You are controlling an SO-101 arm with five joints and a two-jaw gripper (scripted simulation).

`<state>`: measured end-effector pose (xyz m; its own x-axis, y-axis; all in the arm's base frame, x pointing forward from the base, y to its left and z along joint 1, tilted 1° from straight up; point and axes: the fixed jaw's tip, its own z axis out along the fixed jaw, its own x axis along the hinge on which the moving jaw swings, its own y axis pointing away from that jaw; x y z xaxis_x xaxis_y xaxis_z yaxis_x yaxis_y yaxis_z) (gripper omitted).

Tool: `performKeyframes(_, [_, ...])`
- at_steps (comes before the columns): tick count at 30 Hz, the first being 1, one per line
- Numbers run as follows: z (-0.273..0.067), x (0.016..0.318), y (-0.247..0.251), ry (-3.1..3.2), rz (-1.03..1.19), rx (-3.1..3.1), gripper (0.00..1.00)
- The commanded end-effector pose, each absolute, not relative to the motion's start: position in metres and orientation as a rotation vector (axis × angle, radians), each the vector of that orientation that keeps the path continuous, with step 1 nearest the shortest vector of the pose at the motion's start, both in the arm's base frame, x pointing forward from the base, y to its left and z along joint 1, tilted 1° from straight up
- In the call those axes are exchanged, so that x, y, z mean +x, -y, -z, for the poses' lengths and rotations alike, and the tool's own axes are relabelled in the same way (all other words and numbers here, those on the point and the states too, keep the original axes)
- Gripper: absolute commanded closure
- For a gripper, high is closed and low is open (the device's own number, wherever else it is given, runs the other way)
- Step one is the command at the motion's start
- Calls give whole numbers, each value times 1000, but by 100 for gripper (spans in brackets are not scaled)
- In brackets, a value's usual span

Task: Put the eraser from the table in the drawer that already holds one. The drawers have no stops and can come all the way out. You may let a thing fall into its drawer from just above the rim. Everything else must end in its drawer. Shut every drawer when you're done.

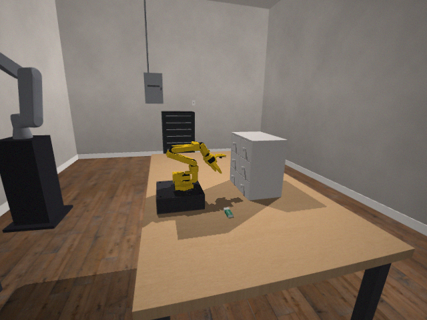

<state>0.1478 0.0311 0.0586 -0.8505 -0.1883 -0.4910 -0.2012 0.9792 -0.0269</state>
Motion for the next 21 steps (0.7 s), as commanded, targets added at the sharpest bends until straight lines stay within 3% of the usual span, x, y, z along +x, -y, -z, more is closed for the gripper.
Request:
performKeyframes(1, [-57, 147, -32, -2612, -42, -273, 50])
performKeyframes(21, [-57, 146, -33, -2589, -1, -437, 50])
